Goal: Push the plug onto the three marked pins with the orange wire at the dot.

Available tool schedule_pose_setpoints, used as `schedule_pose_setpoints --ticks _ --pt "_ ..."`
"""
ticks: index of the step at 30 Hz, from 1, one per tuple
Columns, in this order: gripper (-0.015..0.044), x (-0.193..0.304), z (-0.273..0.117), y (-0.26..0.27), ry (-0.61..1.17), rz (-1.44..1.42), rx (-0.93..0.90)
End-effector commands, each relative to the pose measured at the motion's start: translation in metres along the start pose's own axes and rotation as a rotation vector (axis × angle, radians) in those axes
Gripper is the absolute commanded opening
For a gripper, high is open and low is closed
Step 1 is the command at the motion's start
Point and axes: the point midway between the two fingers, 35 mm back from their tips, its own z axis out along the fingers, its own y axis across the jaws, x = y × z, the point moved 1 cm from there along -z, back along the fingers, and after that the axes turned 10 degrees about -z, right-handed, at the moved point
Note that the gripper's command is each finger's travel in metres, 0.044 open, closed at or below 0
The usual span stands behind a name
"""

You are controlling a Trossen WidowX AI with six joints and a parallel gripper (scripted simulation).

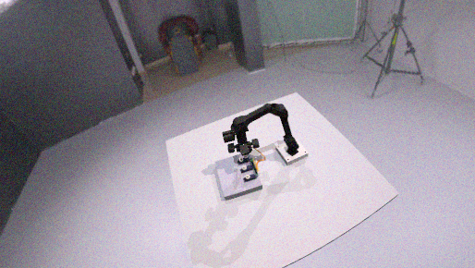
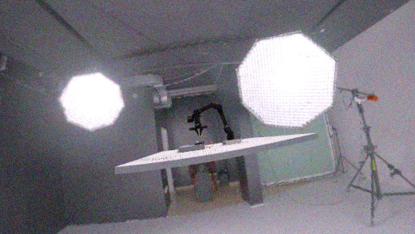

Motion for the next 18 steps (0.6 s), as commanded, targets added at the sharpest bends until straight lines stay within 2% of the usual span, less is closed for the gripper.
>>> schedule_pose_setpoints --ticks 1,18 --pt "0.0 -0.001 0.001 0.012 0.002 0.152 -0.001" --pt "0.0 -0.005 0.007 0.06 0.003 0.737 -0.003"
